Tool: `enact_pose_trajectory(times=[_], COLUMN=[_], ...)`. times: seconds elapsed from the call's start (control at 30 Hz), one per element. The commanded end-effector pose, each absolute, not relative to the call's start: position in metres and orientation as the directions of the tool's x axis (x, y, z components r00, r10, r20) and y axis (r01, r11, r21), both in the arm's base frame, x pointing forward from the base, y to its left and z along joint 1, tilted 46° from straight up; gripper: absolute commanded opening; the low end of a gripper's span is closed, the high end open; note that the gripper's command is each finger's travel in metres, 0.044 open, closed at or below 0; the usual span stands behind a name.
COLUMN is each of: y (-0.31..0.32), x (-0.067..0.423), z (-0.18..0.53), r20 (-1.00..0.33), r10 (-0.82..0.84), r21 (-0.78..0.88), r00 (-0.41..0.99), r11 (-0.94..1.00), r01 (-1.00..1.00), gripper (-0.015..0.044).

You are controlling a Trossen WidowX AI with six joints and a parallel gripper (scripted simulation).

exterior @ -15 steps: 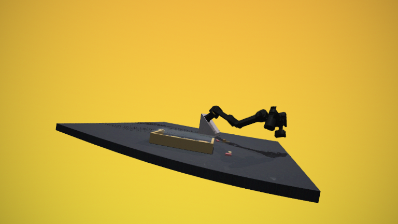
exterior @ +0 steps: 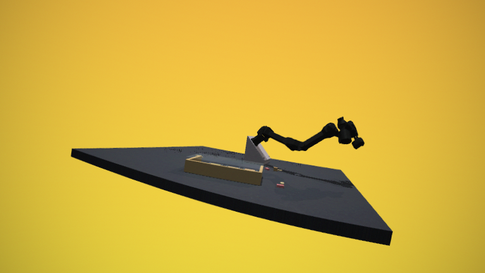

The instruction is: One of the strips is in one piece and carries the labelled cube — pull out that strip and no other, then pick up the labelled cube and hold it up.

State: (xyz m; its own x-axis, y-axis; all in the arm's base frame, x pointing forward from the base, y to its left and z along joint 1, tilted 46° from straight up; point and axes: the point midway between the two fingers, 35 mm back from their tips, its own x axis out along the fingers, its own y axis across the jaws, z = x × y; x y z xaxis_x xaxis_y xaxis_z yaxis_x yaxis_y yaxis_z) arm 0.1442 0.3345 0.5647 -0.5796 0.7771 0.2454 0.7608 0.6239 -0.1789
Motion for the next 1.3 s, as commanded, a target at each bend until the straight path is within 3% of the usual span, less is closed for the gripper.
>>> enact_pose_trajectory(times=[0.0,0.37,0.63,0.97,1.27], y=[0.306,0.181,0.068,-0.086,-0.223], x=[0.091,-0.032,-0.082,-0.091,-0.045], z=[0.602,0.672,0.688,0.671,0.614], r20=[0.346,0.603,0.718,0.760,0.678], r10=[0.709,0.387,0.075,-0.335,-0.675], r21=[-0.013,0.370,0.532,0.645,0.672], r00=[-0.614,-0.698,-0.692,-0.557,-0.291], r11=[0.658,0.639,0.583,0.491,0.409], r01=[0.753,0.674,0.614,0.586,0.618], gripper=[0.0400,0.0400,0.0400,0.0400,0.0400])
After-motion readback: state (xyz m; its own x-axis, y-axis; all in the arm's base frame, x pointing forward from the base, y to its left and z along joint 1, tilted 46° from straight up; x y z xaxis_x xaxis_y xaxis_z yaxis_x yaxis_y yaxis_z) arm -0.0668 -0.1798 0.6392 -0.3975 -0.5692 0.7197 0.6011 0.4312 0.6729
